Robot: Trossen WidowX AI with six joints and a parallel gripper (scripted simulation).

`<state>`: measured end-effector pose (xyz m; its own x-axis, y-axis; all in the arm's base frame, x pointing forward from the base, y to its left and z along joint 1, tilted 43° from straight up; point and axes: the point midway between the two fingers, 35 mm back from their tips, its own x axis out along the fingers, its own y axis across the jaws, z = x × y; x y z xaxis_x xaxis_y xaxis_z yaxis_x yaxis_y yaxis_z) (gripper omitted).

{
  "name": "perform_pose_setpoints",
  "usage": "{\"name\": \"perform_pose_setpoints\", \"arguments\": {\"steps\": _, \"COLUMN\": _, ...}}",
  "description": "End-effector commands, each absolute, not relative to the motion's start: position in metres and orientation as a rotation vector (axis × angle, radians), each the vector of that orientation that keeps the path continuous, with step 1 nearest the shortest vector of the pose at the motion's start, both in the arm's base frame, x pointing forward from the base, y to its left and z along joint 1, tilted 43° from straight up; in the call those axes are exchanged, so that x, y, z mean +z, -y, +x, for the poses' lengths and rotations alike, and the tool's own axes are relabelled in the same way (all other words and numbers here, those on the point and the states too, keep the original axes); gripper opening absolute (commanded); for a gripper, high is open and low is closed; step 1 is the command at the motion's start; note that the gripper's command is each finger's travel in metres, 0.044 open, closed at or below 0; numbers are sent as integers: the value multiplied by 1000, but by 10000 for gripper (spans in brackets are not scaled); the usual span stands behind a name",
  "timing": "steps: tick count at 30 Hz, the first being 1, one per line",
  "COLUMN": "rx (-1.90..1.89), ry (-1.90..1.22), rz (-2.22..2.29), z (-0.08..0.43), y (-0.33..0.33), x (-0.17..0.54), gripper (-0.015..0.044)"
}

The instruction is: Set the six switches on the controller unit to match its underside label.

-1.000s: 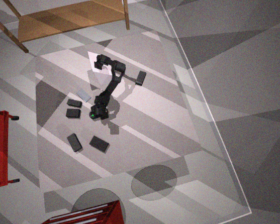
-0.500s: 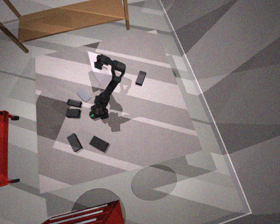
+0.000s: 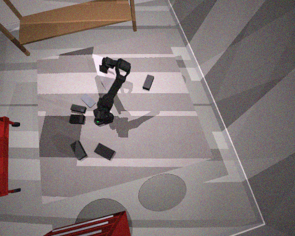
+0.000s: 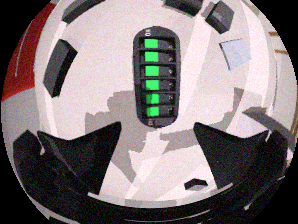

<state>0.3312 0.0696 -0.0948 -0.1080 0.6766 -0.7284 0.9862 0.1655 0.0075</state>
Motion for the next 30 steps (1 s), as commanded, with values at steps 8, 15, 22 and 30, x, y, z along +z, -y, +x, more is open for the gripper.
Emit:
{"name": "perform_pose_setpoints", "arguments": {"steps": 8, "rx": -638, "ry": -1854, "rz": 1538, "z": 291, "y": -37, "x": -149, "gripper": 177}}
{"name": "perform_pose_setpoints", "arguments": {"steps": 15, "rx": -638, "ry": -1854, "rz": 1538, "z": 291, "y": -37, "x": -149, "gripper": 0}}
{"name": "perform_pose_setpoints", "arguments": {"steps": 22, "rx": -638, "ry": -1854, "rz": 1538, "z": 291, "y": -37, "x": -149, "gripper": 0}}
{"name": "perform_pose_setpoints", "arguments": {"steps": 30, "rx": -641, "ry": -1855, "rz": 1543, "z": 291, "y": -37, "x": -148, "gripper": 0}}
